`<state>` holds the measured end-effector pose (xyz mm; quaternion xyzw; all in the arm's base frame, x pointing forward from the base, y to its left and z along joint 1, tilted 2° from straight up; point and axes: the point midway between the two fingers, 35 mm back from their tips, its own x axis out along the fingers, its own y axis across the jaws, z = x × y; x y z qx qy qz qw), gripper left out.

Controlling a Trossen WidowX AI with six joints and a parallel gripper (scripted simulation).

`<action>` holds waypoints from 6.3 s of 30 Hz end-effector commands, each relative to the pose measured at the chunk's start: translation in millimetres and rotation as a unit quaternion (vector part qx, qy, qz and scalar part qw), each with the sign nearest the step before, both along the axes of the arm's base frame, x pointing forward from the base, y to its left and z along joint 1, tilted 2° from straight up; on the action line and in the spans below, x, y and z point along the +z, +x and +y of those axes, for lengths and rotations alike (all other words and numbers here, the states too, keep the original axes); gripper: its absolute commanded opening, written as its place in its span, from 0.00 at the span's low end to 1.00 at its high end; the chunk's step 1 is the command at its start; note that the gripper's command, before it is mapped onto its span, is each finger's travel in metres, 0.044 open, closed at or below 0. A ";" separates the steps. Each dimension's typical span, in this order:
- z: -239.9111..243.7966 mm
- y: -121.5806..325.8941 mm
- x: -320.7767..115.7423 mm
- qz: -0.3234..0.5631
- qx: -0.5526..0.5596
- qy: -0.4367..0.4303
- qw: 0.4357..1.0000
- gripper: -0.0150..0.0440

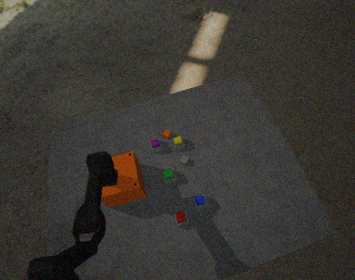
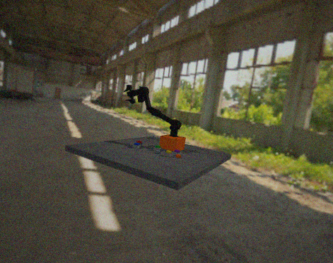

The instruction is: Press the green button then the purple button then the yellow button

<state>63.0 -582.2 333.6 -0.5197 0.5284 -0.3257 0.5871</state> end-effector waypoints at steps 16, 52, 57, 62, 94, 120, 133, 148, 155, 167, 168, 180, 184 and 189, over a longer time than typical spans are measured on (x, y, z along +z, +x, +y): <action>138.4 -119.7 252.8 0.149 -0.125 -0.391 0.899 0.93; 733.4 125.0 268.0 0.470 -0.387 -0.785 -0.112 0.93; 754.3 190.5 182.7 0.447 -0.363 -0.766 -0.286 0.93; 750.2 240.6 84.7 0.396 -0.316 -0.736 -0.449 0.93; 602.2 163.9 -331.7 -0.064 0.062 -0.595 -0.799 0.58; 602.2 165.4 -348.7 -0.064 0.062 -0.595 -0.799 0.29; 602.2 165.4 -365.3 -0.064 0.062 -0.595 -0.799 0.29; 602.2 165.4 -365.3 -0.064 0.062 -0.595 -0.799 0.29; 602.2 163.9 -331.7 -0.064 0.062 -0.595 -0.799 0.29; 602.2 160.9 -269.7 -0.064 0.062 -0.595 -0.799 0.29; 603.9 161.1 -269.7 -0.064 0.062 -0.595 -0.799 0.29; 728.9 136.6 -269.9 -0.066 0.062 -0.600 -0.795 0.29; 762.9 115.9 -270.4 -0.067 0.063 -0.602 -0.793 0.29; 765.8 116.4 -284.5 -0.067 0.063 -0.602 -0.793 0.29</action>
